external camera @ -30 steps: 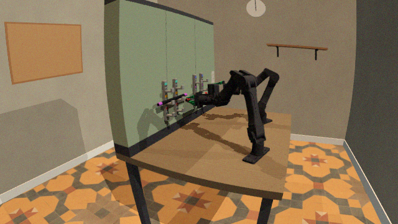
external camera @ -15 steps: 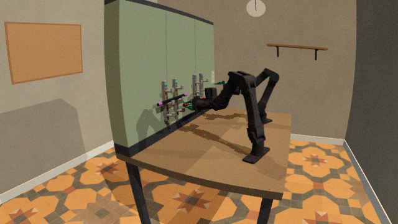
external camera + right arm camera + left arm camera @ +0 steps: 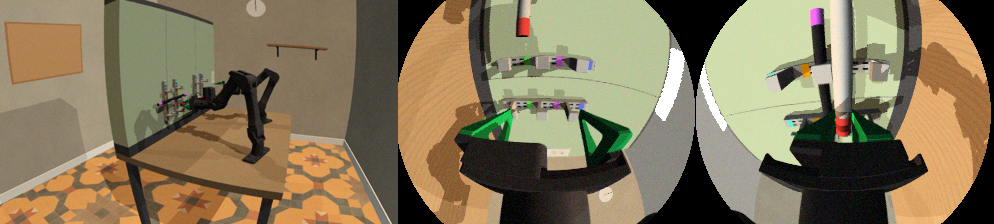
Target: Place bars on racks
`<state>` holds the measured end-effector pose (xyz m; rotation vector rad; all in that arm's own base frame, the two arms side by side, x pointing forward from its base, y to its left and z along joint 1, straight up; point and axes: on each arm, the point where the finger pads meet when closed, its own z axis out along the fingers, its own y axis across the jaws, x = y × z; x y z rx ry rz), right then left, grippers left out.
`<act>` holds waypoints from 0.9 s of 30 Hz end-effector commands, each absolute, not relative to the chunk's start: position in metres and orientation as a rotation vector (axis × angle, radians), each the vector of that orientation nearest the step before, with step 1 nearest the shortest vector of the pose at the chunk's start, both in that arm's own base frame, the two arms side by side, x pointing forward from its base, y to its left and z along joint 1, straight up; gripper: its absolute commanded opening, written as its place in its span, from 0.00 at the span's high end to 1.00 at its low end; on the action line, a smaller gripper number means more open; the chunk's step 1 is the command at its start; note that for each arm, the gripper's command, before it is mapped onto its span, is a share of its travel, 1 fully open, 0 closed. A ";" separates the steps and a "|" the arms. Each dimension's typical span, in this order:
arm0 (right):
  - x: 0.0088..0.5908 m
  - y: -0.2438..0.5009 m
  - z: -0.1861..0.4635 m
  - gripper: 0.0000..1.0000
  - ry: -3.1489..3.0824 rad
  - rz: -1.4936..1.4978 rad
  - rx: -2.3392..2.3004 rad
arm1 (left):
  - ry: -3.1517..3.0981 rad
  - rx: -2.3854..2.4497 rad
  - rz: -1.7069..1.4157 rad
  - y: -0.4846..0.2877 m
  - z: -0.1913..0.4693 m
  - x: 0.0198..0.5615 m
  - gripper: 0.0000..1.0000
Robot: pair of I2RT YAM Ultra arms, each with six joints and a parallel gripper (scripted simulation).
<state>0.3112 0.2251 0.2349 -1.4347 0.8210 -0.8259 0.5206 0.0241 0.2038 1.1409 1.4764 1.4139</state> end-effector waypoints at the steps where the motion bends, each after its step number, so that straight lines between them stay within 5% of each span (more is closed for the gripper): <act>1: 0.310 0.221 0.242 0.00 0.822 -0.822 -1.410 | 1.416 1.061 1.416 0.027 0.234 0.518 1.00; 27: 0.310 0.221 0.242 0.00 0.822 -0.822 -1.410 | 1.416 1.061 1.416 0.078 0.228 0.503 1.00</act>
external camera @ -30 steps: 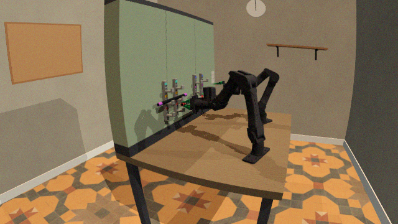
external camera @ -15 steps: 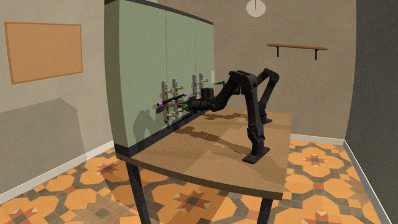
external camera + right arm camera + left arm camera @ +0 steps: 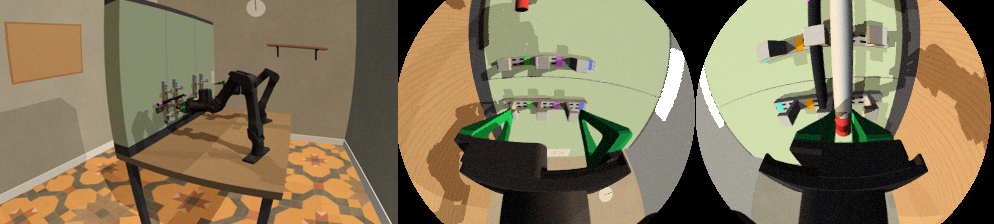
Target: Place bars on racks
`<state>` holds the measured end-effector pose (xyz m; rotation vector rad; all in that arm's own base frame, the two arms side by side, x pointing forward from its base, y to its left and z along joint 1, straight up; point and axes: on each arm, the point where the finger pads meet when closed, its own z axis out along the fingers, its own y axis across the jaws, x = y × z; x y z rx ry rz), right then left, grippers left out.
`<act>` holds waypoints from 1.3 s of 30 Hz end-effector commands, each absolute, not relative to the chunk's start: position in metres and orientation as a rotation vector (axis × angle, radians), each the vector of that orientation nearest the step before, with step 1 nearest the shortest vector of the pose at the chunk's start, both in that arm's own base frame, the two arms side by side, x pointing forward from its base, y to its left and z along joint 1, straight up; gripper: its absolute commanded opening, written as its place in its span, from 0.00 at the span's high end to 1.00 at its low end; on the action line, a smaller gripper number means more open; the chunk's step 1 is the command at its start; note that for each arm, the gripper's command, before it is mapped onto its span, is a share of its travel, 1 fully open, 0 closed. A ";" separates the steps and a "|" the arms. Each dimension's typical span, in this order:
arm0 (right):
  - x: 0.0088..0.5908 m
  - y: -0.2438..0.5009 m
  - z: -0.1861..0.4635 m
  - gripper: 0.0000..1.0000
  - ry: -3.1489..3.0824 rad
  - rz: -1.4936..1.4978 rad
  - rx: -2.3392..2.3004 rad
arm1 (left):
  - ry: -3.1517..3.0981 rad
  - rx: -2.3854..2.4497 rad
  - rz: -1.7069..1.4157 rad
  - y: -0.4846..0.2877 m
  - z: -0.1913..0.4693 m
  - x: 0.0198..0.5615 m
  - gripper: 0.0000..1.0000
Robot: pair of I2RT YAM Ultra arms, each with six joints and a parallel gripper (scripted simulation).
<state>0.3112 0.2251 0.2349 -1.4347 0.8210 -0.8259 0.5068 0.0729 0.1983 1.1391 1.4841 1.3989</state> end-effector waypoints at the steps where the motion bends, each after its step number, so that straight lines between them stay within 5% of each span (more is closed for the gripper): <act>1: 0.310 0.221 0.242 0.00 0.822 -0.822 -1.410 | 1.416 1.061 1.416 0.081 0.228 0.503 1.00; 39: 0.310 0.221 0.242 0.00 0.822 -0.822 -1.410 | 1.416 1.061 1.416 0.154 0.212 0.482 1.00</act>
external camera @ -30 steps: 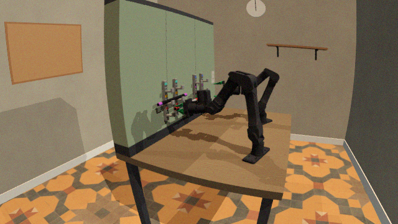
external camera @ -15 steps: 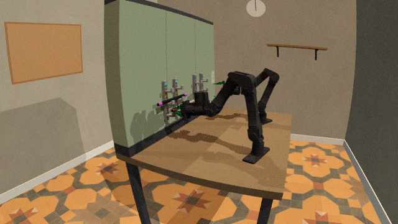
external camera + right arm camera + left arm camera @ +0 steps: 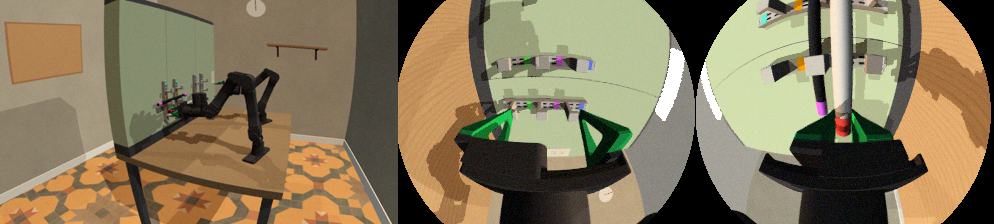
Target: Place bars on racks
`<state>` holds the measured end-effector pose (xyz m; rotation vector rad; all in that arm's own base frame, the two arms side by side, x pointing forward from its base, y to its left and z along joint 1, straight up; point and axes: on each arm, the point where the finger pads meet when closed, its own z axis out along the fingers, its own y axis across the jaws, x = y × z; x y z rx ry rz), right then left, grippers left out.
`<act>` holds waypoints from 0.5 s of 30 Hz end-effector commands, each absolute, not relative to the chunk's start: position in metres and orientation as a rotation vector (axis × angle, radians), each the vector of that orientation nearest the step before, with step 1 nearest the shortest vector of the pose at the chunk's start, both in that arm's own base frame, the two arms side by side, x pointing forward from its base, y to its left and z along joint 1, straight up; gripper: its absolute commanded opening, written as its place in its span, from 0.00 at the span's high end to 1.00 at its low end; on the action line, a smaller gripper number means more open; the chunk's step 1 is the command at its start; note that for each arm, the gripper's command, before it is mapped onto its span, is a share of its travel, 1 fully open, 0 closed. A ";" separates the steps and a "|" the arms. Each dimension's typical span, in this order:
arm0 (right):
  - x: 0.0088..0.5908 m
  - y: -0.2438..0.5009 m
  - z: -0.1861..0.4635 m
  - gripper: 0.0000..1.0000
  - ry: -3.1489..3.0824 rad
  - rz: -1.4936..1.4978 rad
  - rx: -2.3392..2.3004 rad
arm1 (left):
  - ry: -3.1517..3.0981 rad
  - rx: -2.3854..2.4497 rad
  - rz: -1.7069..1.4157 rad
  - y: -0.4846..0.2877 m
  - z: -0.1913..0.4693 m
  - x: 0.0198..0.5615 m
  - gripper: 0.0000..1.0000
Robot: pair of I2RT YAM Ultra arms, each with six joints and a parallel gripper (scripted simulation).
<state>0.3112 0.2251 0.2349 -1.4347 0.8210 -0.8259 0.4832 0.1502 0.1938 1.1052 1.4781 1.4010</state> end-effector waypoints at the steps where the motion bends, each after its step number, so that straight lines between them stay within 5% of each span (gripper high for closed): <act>1: 0.310 0.221 0.242 0.00 0.822 -0.822 -1.410 | 1.416 1.061 1.416 0.156 0.211 0.481 1.00; 15: 0.310 0.221 0.242 0.00 0.822 -0.822 -1.410 | 1.416 1.061 1.416 0.157 0.203 0.481 1.00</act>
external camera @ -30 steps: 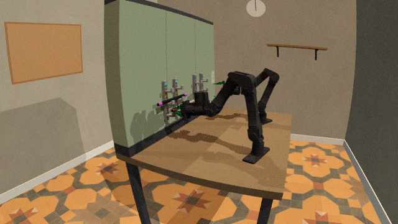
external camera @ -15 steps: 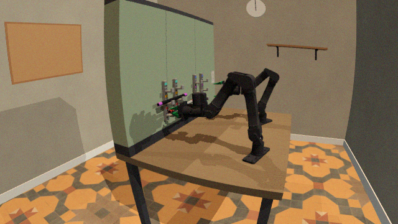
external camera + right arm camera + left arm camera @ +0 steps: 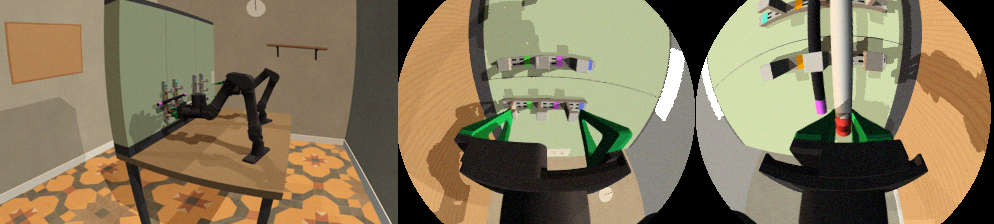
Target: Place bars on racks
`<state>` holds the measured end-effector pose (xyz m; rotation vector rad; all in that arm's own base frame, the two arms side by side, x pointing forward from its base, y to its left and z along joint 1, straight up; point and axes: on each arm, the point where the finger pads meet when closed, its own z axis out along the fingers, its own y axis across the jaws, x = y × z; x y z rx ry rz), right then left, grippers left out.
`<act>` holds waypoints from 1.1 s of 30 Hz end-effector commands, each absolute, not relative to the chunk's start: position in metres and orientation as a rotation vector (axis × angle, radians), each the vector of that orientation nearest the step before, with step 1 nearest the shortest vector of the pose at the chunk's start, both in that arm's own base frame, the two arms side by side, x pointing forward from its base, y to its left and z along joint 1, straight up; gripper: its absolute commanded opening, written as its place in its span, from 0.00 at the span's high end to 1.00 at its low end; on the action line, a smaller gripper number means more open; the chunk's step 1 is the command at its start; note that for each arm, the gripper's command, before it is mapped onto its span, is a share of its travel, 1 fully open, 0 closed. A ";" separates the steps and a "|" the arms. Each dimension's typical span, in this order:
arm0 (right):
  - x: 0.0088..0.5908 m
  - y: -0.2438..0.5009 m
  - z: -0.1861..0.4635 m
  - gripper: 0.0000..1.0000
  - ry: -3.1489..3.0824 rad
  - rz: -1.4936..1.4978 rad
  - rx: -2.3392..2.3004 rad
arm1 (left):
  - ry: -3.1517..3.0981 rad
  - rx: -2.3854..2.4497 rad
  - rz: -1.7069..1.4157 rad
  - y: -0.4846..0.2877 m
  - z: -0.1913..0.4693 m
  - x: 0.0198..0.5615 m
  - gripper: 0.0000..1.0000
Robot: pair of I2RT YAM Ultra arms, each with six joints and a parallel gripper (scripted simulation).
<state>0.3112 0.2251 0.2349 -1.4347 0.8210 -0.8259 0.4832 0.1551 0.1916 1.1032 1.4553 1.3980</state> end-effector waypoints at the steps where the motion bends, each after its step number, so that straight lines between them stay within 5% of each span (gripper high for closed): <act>1: 0.310 0.221 0.242 0.00 0.822 -0.822 -1.410 | 1.416 1.061 1.416 0.157 0.202 0.481 1.00; 33: 0.310 0.221 0.242 0.00 0.822 -0.822 -1.410 | 1.416 1.061 1.416 0.162 0.196 0.489 1.00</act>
